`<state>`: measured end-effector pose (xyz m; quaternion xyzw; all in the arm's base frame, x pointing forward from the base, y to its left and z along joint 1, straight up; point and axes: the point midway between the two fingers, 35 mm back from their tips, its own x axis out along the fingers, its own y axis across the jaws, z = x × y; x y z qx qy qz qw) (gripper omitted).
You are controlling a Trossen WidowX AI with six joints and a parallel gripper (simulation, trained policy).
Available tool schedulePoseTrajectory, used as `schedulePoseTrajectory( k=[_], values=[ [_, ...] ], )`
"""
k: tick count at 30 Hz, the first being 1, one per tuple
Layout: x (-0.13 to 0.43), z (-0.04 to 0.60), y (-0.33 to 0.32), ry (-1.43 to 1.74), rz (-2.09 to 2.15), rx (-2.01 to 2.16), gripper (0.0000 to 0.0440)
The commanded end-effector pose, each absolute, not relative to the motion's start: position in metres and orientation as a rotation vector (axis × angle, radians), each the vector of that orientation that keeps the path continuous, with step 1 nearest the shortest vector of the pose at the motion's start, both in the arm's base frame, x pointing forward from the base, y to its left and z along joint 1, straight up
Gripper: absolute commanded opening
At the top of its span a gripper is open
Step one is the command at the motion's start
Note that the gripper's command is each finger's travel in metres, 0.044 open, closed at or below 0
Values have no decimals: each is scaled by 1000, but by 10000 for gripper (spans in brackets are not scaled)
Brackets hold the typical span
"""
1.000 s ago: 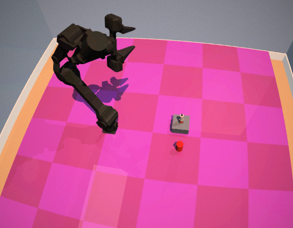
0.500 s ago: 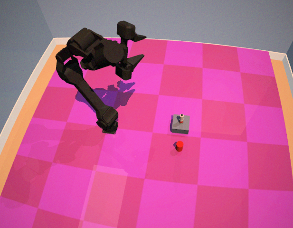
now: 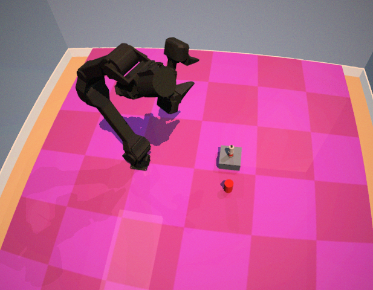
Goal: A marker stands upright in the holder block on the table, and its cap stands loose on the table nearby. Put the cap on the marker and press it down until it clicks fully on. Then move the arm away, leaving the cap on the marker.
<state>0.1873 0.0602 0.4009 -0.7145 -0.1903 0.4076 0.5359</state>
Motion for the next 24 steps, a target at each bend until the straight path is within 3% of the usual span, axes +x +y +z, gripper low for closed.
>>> schedulePoseTrajectory(
  k=[1, 24],
  values=[
    [199, 391, 53, -431, 1001, -1696, 319],
    [240, 352, 24, -345, 1124, -1715, 320]
  ],
)
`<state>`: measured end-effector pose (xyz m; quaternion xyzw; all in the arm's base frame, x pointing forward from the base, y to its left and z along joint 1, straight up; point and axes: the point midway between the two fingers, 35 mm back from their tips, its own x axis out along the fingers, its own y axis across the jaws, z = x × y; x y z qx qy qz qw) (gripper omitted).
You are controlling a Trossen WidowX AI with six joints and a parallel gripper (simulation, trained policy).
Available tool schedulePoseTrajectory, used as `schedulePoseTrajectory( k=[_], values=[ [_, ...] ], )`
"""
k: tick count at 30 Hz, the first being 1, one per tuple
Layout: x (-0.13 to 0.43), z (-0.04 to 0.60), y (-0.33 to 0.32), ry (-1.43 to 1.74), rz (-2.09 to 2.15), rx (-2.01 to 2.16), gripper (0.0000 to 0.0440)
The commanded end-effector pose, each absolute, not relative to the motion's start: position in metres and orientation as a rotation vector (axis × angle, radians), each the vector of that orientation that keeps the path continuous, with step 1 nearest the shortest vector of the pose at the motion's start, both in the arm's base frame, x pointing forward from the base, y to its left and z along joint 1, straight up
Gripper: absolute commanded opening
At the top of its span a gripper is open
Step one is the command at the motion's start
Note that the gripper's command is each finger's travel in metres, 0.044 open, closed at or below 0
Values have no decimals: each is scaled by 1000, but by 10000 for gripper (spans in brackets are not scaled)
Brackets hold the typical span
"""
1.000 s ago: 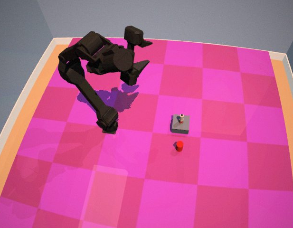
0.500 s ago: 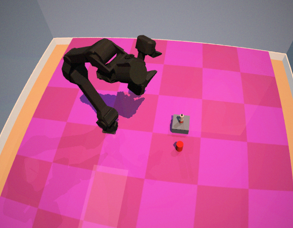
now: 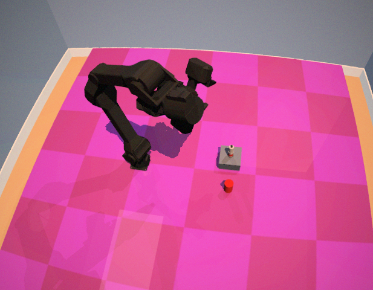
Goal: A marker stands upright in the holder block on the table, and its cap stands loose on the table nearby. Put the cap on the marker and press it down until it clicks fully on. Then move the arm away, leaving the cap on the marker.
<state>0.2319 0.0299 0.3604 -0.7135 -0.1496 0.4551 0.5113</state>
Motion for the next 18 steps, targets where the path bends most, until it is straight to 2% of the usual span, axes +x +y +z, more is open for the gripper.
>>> schedulePoseTrajectory(
  k=[1, 18],
  values=[
    [242, 350, 23, -341, 1129, -1716, 320],
    [266, 316, 1, -272, 1237, -1729, 319]
  ],
)
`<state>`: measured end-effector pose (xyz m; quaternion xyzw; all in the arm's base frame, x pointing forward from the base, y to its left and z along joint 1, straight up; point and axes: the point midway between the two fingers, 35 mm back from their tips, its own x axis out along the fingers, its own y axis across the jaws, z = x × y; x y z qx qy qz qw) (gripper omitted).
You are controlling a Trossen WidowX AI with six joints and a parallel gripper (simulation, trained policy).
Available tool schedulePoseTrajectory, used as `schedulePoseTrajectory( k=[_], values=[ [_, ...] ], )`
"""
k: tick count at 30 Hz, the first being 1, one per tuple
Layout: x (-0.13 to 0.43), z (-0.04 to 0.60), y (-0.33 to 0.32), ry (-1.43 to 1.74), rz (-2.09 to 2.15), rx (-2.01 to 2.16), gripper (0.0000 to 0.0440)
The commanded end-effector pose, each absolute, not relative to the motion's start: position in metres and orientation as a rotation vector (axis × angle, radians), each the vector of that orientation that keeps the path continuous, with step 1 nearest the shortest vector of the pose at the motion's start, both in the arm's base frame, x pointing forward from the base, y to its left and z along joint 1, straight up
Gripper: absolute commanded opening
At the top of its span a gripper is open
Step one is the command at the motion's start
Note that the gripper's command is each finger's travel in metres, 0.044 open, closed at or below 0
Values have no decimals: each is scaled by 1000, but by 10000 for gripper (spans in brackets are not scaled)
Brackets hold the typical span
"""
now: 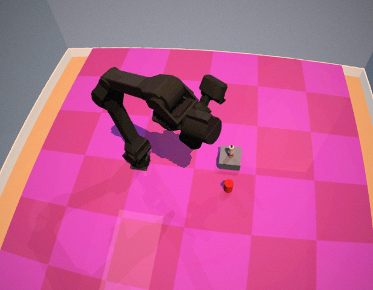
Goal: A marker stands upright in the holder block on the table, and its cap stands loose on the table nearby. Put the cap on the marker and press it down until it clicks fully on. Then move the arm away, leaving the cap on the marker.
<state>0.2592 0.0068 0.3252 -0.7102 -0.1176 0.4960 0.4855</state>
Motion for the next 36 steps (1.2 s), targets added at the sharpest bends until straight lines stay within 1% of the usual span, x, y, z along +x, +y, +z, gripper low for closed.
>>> schedulePoseTrajectory(
  k=[1, 36],
  values=[
    [267, 314, 0, -268, 1244, -1729, 319],
    [302, 243, -46, -106, 1512, -1739, 318]
  ],
)
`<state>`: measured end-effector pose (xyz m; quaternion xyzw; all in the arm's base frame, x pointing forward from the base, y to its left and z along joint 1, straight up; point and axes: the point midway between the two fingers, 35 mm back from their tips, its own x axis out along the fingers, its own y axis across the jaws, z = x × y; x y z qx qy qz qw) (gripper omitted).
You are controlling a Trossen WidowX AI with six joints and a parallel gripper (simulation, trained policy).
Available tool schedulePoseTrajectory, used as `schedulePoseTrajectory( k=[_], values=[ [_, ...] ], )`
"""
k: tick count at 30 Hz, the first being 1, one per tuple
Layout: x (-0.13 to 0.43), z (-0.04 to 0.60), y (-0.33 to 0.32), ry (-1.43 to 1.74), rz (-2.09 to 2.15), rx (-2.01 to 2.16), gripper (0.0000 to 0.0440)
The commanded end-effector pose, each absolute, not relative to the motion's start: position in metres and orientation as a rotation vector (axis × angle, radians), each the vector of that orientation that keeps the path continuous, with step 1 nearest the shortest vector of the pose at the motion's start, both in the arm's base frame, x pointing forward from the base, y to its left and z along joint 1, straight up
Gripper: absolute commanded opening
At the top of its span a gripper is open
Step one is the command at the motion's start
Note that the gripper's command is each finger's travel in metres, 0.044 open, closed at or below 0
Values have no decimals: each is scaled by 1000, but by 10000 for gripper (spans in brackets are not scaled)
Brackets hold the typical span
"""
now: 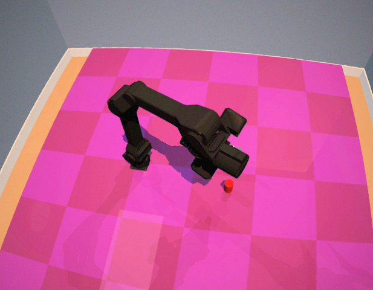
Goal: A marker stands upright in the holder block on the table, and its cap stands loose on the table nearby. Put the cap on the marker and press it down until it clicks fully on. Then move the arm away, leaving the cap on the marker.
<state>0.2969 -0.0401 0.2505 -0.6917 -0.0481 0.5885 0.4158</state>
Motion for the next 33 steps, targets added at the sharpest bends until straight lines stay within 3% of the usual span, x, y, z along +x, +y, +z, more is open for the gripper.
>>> schedulePoseTrajectory(
  k=[1, 33],
  values=[
    [303, 241, -47, -101, 1521, -1739, 318],
    [325, 178, -85, 76, 1775, -1754, 313]
  ],
)
